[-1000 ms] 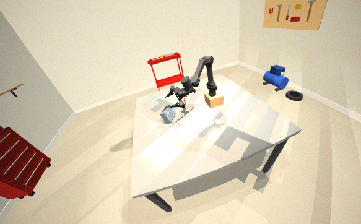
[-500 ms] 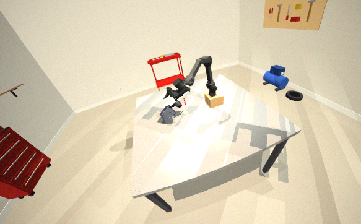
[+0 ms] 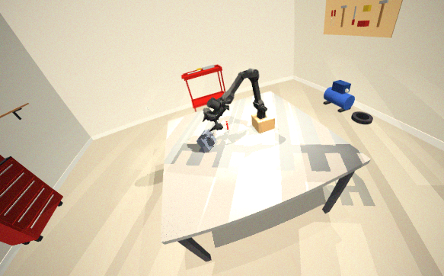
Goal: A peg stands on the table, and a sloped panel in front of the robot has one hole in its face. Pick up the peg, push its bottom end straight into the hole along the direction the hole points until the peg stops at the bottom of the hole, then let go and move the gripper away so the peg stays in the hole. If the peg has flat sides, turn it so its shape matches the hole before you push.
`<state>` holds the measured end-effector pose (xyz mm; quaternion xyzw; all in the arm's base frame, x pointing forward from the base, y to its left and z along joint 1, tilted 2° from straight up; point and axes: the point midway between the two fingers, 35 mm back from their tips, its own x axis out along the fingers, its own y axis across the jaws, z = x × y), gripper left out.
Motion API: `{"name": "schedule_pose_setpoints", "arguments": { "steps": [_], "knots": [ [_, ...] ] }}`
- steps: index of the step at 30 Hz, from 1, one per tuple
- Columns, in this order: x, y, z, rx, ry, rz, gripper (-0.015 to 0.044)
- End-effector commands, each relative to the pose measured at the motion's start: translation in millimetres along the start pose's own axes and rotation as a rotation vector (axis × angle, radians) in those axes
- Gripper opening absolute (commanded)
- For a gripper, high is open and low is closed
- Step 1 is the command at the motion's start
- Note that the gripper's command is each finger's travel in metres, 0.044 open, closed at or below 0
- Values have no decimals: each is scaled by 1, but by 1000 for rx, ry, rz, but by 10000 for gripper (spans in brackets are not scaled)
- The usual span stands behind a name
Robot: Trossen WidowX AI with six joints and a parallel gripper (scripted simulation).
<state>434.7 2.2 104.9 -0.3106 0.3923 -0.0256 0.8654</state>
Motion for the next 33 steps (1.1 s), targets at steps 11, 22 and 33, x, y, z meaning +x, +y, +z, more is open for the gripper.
{"name": "schedule_pose_setpoints", "arguments": {
  "steps": [11, 22, 33],
  "knots": [
    [15, -27, -67, -8, 203, 100, 440],
    [15, -40, -122, 22, 354, 207, 440],
    [3, -44, -174, 86, 502, 344, 440]
  ]
}}
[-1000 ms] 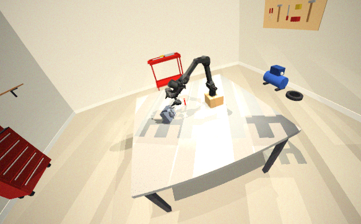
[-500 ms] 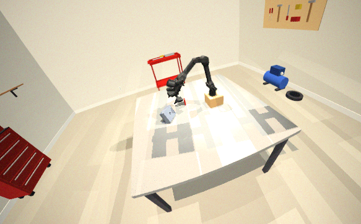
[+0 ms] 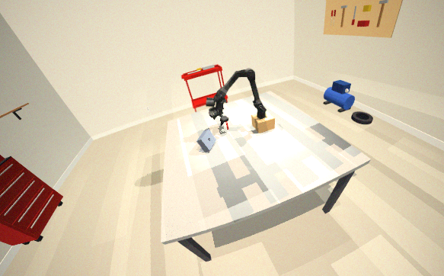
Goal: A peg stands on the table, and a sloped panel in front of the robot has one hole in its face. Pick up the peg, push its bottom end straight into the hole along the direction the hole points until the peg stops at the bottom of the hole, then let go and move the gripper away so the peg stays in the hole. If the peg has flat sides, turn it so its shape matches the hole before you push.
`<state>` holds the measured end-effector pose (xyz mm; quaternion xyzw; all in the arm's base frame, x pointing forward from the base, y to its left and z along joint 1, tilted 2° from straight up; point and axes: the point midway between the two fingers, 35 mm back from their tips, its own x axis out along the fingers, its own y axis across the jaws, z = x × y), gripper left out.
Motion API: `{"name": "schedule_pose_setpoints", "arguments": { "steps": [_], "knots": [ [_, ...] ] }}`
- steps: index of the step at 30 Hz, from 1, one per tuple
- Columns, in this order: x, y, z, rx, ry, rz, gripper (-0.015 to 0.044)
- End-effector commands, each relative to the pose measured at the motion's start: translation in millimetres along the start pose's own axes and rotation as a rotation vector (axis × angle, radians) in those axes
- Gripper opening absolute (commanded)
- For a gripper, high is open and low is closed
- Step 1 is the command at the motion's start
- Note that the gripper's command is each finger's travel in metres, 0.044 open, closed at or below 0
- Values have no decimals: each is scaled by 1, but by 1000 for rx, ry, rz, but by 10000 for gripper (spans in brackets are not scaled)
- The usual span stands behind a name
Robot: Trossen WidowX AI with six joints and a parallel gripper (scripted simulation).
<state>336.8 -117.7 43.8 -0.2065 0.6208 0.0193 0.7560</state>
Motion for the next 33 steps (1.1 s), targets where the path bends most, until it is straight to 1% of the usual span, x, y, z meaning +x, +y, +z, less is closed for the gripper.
{"name": "schedule_pose_setpoints", "arguments": {
  "steps": [1, 16, 23, 33],
  "knots": [
    [2, -2, -19, 21, 48, 61, 440],
    [2, -3, -79, 113, 179, 257, 440],
    [4, -3, -81, 116, 182, 263, 440],
    [20, 0, -83, 116, 183, 263, 440]
  ]
}}
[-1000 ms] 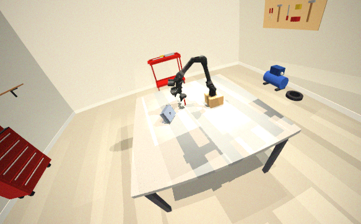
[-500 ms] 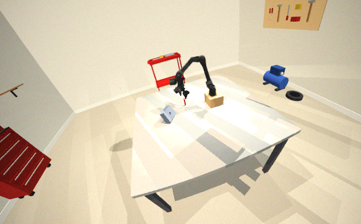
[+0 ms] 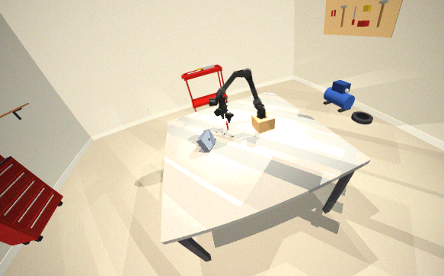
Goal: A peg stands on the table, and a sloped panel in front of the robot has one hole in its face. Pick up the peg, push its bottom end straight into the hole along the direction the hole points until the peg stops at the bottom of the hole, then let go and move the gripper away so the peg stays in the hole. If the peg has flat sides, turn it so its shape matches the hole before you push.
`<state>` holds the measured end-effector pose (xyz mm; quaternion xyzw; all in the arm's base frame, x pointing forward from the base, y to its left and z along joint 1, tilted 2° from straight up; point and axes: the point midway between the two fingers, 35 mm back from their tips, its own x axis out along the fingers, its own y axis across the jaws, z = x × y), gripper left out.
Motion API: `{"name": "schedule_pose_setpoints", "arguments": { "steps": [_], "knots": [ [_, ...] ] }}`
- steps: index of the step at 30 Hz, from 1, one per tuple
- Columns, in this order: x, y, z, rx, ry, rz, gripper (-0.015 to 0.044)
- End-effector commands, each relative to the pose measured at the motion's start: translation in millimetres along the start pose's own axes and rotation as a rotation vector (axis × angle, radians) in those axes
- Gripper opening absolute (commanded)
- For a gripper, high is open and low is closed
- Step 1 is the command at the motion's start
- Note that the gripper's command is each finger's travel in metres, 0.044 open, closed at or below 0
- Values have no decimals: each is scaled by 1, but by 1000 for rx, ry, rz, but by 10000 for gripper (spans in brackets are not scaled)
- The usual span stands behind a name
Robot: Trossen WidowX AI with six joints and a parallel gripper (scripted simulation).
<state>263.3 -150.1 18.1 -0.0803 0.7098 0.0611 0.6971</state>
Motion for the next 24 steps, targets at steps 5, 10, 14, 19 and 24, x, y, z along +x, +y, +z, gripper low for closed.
{"name": "schedule_pose_setpoints", "arguments": {
  "steps": [5, 10, 14, 19, 24],
  "knots": [
    [14, 0, 1, -3, -3, 3, 440],
    [22, 0, 1, -3, -3, 3, 440],
    [28, 0, 0, -3, -3, 3, 440],
    [36, 0, 0, -3, -3, 3, 440],
    [44, 1, -1, -3, -3, 3, 440]
  ]
}}
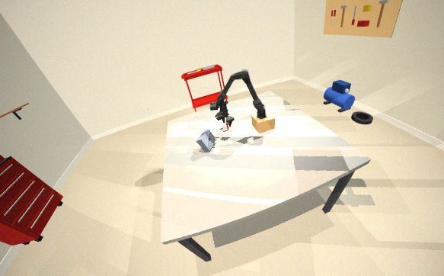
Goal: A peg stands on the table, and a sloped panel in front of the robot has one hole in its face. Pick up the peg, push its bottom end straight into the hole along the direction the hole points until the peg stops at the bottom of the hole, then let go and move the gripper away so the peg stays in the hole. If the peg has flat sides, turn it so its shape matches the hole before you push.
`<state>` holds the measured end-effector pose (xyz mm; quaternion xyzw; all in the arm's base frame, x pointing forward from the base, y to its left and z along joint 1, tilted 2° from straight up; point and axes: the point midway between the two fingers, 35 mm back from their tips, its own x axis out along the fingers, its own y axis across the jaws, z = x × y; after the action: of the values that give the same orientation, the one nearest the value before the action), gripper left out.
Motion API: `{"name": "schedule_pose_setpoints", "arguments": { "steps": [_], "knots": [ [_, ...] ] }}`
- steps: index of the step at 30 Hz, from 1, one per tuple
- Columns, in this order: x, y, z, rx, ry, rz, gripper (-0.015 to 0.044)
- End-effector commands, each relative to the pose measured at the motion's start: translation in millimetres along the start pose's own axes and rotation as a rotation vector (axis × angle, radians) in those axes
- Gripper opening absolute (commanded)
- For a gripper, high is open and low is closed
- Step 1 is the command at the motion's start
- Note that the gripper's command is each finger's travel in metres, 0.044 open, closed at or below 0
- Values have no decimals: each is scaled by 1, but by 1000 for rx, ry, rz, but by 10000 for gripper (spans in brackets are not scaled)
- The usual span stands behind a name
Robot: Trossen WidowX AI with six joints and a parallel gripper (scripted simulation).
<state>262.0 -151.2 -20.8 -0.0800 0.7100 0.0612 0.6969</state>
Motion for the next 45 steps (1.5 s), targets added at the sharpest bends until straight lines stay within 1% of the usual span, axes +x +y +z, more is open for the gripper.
{"name": "schedule_pose_setpoints", "arguments": {
  "steps": [1, 5, 21, 24, 31, 45],
  "knots": [
    [7, 1, 0, -3, -3, 2, 440],
    [11, 1, -1, -3, -3, 2, 440],
    [7, 1, -1, 0, 1, 1, 20],
    [7, 1, -1, 0, 1, 1, 0],
    [2, 0, 0, 0, 1, 1, 0],
    [-69, -1, -1, -3, -4, 2, 0]
  ]
}}
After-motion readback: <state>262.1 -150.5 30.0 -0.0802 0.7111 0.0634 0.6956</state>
